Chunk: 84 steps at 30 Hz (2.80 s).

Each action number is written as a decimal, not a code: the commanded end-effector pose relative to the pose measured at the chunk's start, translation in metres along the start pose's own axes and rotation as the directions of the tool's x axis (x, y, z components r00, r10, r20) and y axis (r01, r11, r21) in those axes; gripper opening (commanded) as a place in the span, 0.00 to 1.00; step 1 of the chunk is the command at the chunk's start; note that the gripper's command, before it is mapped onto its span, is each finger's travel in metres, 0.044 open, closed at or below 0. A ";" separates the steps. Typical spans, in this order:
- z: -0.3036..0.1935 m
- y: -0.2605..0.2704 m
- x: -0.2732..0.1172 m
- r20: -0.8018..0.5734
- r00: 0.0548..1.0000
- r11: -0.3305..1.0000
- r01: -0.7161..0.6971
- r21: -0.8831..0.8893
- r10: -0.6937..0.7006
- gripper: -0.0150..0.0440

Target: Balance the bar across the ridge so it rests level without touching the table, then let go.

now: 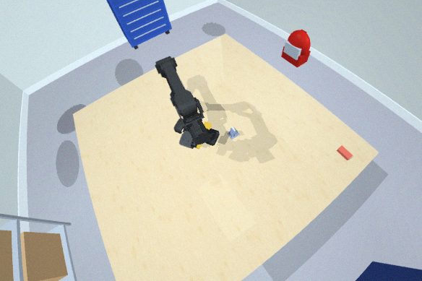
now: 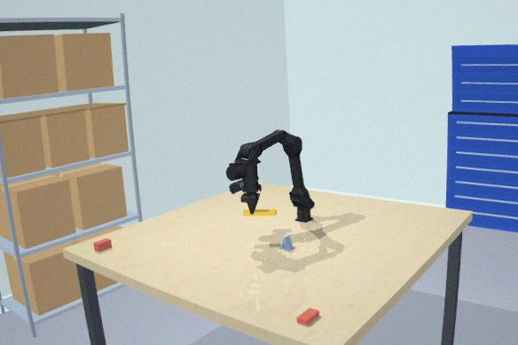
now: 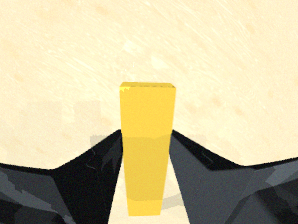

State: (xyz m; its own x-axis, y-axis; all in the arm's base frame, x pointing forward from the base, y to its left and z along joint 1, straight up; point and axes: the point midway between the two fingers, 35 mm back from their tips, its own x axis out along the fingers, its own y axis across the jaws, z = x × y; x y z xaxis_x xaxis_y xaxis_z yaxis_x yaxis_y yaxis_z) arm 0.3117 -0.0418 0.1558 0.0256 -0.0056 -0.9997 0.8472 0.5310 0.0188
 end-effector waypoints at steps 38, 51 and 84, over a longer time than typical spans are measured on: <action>-0.114 0.092 -0.001 -0.011 1.000 0.850 -0.003 0.526 0.011 0.25; -0.118 0.094 0.013 -0.011 1.000 0.845 -0.003 0.535 0.011 0.25; -0.118 0.092 0.041 -0.011 1.000 0.844 -0.003 0.536 0.011 0.25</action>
State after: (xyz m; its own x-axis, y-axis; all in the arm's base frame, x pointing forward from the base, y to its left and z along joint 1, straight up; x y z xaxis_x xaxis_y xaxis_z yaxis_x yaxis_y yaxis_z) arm 0.3279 0.1065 0.1139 0.0310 0.0065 -0.9995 0.9995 -0.0021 0.0309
